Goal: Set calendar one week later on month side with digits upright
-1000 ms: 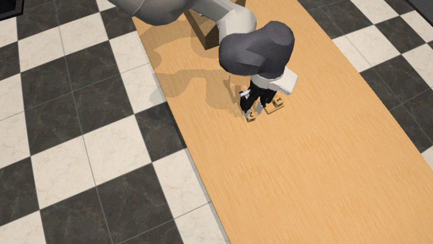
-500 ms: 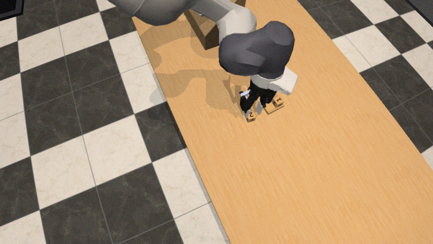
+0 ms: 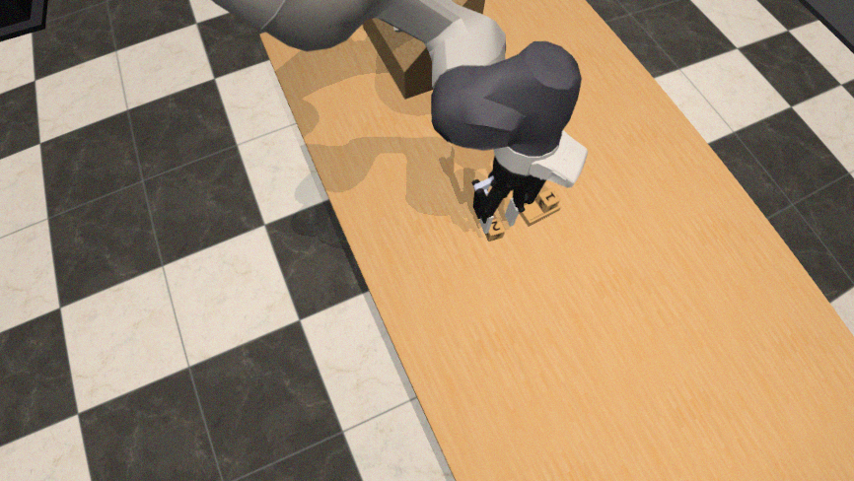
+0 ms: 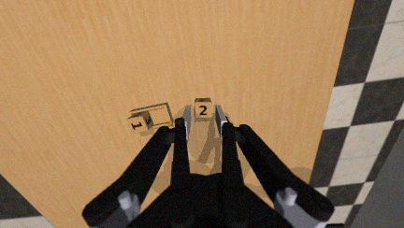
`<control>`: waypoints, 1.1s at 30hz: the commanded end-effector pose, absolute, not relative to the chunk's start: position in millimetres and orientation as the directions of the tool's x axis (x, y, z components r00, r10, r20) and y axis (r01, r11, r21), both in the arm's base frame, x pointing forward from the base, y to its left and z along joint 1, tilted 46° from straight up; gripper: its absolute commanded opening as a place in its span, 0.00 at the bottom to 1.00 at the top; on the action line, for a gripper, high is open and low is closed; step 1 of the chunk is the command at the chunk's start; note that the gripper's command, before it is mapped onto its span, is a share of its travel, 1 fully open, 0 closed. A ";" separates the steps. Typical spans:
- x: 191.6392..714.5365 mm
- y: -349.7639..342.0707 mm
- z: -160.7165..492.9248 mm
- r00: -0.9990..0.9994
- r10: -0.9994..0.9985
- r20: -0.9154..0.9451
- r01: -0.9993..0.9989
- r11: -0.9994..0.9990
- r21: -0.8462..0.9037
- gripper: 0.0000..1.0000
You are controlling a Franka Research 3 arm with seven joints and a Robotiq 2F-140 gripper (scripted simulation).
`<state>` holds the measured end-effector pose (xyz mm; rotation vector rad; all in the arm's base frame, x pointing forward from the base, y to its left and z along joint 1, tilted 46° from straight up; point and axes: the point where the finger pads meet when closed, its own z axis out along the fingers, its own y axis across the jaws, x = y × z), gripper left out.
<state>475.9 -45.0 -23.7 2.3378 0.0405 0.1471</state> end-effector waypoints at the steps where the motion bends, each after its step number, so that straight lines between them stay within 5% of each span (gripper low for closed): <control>1: 476.8 -46.4 -24.2 0.993 0.073 0.095 -0.017 -0.697 0.717 0.29; 33: 472.1 -18.1 3.2 0.993 0.073 0.095 -0.017 -0.697 0.717 0.29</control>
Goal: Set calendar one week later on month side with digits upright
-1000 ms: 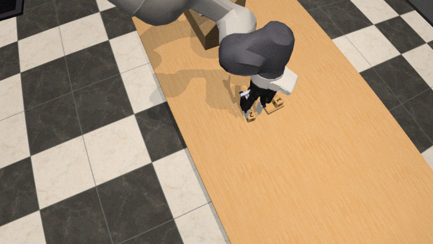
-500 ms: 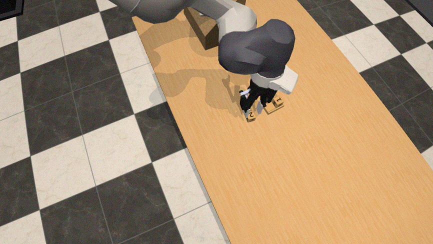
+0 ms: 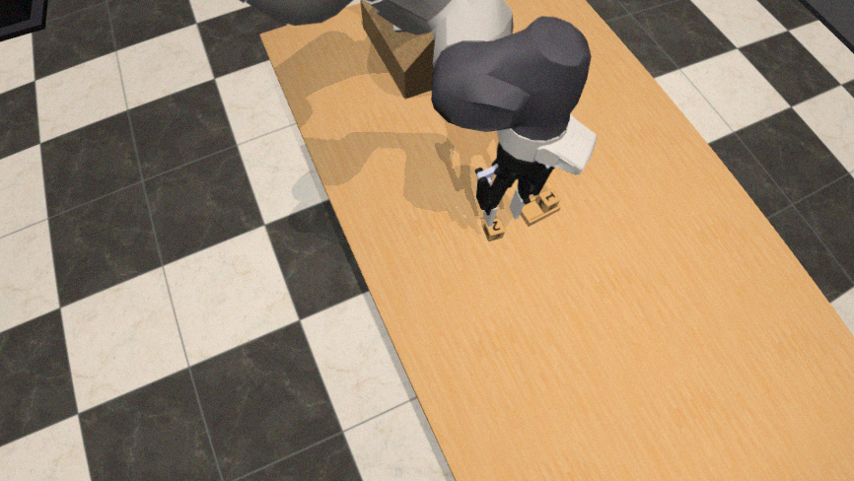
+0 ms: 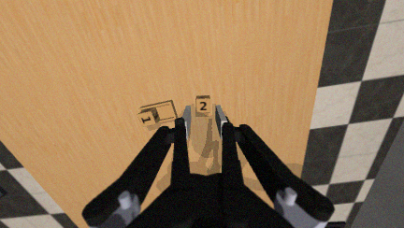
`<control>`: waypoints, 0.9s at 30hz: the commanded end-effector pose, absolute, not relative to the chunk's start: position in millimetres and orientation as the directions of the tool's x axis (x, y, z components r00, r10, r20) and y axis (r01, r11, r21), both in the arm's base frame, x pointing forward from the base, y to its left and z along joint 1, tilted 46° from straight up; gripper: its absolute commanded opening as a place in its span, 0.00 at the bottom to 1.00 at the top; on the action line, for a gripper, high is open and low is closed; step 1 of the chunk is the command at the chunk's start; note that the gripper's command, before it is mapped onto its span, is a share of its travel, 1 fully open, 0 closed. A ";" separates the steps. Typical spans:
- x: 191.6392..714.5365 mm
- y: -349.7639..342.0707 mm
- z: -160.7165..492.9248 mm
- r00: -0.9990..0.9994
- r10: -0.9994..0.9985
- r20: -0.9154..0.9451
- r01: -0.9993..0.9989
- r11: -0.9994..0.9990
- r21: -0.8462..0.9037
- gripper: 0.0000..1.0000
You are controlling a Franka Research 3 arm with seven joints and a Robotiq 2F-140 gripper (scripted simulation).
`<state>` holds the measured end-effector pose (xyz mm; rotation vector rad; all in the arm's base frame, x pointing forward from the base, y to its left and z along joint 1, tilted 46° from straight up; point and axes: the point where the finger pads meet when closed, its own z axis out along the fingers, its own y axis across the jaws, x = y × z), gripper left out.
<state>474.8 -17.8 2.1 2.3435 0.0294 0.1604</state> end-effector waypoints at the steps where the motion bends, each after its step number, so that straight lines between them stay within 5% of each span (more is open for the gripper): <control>1: 472.1 -18.2 3.3 0.993 0.074 0.096 -0.017 -0.697 0.717 0.29; 27: 463.4 -23.8 1.9 0.845 0.375 0.381 -0.024 -0.686 0.727 0.29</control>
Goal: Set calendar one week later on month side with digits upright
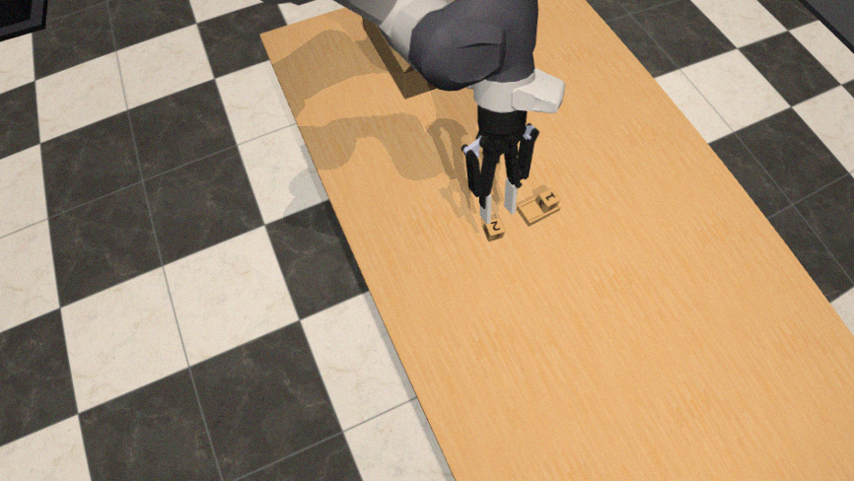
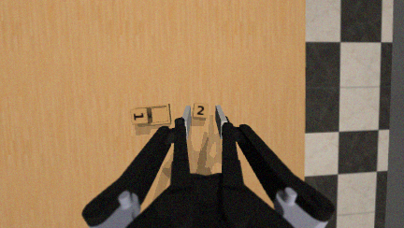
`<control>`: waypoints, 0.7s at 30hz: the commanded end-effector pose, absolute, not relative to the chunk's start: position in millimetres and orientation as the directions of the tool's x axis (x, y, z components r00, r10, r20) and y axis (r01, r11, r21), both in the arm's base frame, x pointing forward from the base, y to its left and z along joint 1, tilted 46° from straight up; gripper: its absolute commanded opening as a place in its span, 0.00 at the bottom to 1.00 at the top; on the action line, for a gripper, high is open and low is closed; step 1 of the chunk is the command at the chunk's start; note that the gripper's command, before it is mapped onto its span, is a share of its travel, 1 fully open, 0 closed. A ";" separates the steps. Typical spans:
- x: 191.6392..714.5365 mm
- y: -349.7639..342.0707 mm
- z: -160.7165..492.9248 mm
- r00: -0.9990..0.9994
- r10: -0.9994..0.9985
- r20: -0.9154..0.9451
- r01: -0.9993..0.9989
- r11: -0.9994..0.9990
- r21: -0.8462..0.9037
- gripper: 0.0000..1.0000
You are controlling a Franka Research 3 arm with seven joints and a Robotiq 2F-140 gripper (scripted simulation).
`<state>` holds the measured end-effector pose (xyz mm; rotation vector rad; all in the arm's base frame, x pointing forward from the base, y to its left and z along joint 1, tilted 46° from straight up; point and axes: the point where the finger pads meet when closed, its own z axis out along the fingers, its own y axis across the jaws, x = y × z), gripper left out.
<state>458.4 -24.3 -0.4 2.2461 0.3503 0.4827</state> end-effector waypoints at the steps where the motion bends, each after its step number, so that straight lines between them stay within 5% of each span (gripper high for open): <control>1: 463.2 -23.2 1.7 0.835 0.386 0.393 -0.023 -0.688 0.726 0.29; 21: 457.2 -28.3 -1.4 0.682 0.522 0.513 -0.026 -0.683 0.730 0.29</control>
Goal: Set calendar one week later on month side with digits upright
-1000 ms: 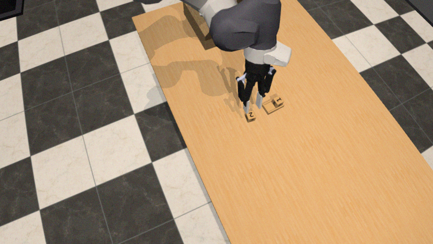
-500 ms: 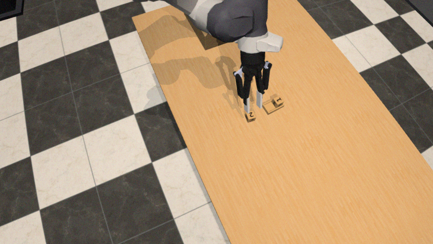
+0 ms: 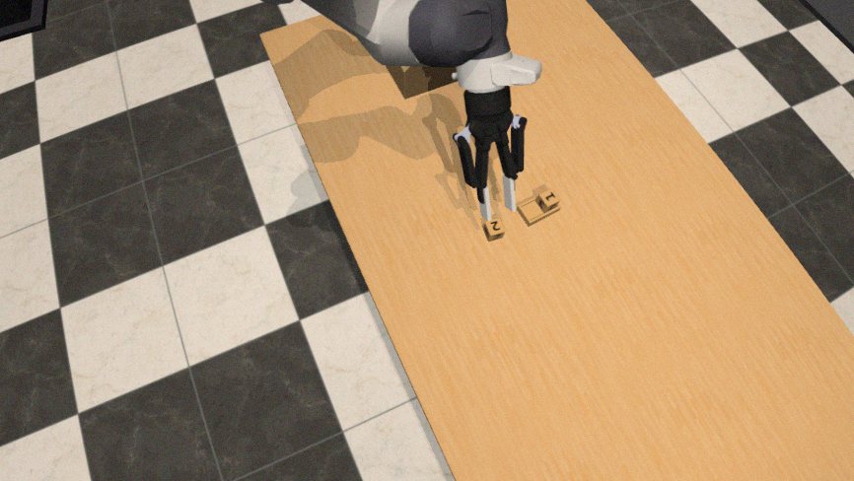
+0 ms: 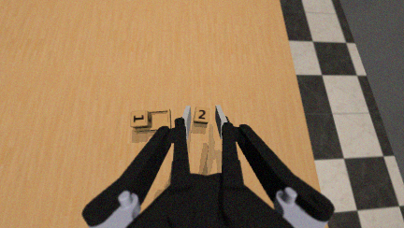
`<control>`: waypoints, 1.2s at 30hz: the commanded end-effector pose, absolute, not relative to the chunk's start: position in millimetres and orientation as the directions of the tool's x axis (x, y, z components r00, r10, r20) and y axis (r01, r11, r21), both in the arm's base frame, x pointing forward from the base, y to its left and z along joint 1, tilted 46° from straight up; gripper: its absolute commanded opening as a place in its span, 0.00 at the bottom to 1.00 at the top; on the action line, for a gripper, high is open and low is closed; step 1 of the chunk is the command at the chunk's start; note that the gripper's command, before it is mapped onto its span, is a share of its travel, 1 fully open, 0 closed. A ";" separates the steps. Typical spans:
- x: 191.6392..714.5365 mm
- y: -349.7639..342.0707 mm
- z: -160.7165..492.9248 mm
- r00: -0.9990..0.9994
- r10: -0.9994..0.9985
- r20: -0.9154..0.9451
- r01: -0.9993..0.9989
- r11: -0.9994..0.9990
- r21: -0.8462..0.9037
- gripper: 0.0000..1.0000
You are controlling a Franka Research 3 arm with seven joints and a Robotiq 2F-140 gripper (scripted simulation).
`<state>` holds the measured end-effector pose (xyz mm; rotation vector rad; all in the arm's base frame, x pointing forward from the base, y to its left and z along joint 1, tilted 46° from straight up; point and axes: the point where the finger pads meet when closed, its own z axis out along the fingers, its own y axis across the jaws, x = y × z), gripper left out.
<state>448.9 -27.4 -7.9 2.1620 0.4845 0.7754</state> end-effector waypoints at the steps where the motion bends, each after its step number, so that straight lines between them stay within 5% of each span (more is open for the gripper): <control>1: 457.2 -28.3 -1.4 0.682 0.522 0.513 -0.026 -0.683 0.730 0.29; 36: 455.2 -29.0 -7.8 0.618 0.556 0.556 -0.017 -0.697 0.717 0.29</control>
